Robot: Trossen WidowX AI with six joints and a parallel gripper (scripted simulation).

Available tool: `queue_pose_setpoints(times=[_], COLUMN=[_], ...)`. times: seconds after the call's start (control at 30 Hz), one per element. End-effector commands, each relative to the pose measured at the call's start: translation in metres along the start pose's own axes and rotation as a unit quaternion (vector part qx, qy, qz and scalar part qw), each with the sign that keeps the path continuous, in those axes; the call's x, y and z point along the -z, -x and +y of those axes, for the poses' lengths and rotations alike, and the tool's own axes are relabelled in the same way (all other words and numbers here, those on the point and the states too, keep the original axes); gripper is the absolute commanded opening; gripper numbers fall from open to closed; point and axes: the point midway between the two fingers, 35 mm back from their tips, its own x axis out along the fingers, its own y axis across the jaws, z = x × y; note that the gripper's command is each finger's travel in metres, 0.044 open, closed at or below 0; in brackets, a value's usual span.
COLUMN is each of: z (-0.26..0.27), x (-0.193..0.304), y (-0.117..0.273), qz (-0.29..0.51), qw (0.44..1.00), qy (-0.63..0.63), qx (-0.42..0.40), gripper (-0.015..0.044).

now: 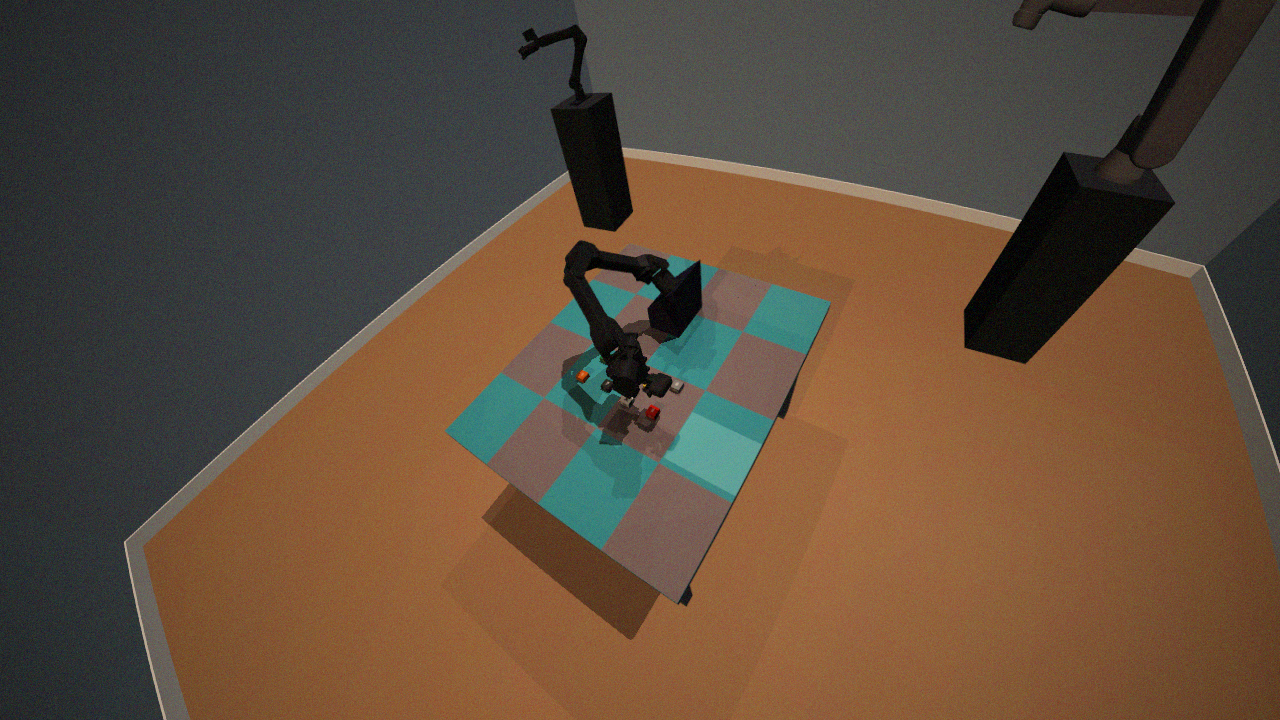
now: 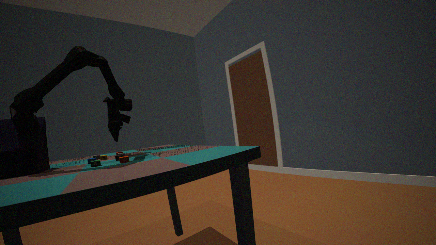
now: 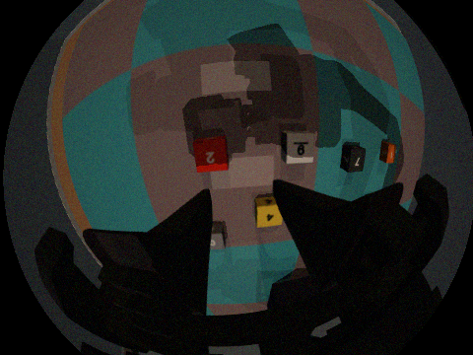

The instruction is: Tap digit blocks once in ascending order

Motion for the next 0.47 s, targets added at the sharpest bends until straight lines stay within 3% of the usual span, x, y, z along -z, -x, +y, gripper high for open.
queue_pose_setpoints(times=[0.0, 0.13, 0.43], z=[0.054, 0.093, 0.111], x=[0.035, 0.072, 0.096], y=[0.02, 0.037, 0.044], qz=[0.006, 0.006, 0.004], qw=[1.0, 1.0, 1.0], qy=[0.01, -0.006, -0.017], qx=[-0.003, 0.011, 0.024], gripper=[0.0309, 0.04, 0.04])
